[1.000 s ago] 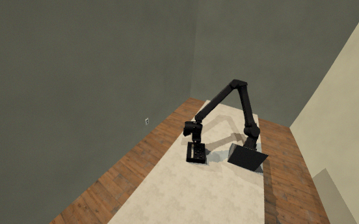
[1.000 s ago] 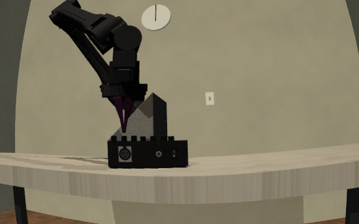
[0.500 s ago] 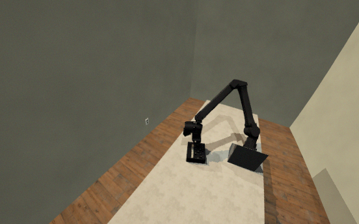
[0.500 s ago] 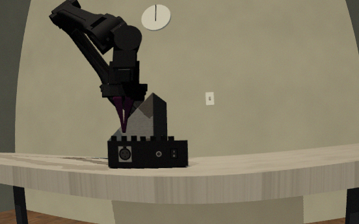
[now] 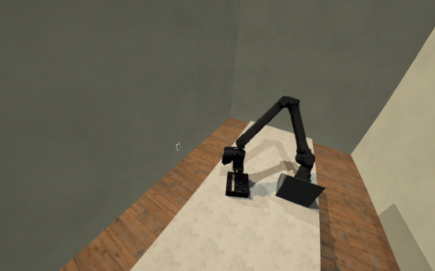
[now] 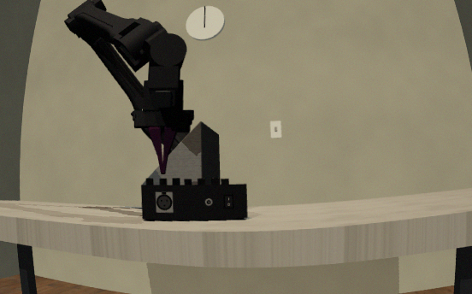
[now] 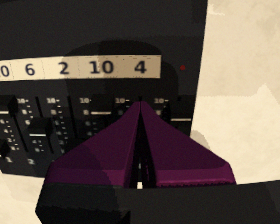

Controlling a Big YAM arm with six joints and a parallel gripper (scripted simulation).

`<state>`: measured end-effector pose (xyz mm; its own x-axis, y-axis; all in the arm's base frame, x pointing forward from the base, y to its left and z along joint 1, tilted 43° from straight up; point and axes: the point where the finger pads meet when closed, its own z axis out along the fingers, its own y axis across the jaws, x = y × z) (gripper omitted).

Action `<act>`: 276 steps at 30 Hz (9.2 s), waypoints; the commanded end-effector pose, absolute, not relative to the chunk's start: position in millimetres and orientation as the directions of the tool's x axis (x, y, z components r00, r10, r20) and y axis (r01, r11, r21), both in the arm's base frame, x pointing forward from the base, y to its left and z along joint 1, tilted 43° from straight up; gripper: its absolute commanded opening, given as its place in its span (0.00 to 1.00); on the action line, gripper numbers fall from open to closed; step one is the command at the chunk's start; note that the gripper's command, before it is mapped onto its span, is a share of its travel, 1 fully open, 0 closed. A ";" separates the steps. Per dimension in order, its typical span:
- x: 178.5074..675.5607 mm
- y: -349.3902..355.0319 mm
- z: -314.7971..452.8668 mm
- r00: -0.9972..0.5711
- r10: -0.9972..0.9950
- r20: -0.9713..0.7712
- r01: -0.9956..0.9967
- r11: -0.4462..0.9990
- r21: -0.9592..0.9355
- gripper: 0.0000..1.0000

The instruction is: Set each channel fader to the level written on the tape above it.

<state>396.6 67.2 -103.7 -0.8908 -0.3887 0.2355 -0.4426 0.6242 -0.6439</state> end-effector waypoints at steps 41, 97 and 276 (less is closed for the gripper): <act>407.8 72.2 -103.9 -0.895 -0.396 0.205 -0.427 0.629 -0.649 0.00; 404.8 63.7 -103.2 -0.896 -0.400 0.193 -0.423 0.631 -0.651 0.00; 383.7 56.9 -100.4 -0.895 -0.402 0.194 -0.424 0.630 -0.651 0.00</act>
